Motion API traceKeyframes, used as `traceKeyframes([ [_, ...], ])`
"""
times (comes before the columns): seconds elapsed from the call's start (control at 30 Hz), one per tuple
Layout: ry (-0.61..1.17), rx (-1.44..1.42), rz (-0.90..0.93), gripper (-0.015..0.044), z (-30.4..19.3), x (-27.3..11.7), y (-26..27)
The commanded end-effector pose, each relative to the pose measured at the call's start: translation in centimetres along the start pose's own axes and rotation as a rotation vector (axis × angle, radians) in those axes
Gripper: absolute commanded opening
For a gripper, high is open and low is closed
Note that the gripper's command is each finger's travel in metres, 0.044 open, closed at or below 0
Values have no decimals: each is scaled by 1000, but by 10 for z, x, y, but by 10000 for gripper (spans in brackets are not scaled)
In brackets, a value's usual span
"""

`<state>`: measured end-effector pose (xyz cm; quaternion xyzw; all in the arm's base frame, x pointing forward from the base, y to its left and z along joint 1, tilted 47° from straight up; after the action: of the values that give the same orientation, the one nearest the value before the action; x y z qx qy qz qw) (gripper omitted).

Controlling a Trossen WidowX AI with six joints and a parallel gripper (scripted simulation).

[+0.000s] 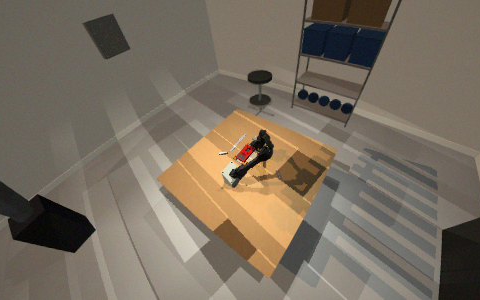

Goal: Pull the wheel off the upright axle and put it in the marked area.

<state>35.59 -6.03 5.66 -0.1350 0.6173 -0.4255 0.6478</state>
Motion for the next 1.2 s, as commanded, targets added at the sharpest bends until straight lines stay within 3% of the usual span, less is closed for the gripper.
traceKeyframes([
  [0.0,-10,-9,-3,300,-1,6,1],
  [0.03,-10,-9,-3,300,-1,6,1],
  [0.17,-2,0,0,195,0,3,0],
  [0.43,-2,0,0,142,0,3,0],
  [0.63,-2,0,0,0,0,2,0],
  [1.17,-3,-1,0,0,0,-4,0],
])
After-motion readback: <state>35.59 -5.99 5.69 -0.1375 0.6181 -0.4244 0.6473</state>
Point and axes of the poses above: the point midway between the two fingers, 35 mm back from their tips, its own x axis out along the fingers, its own y axis across the jaws, z = x × y, the point moved 6 cm from there along -x, back along the fingers, and after that the axes turned 14 degrees about x, right-handed, at the moved point
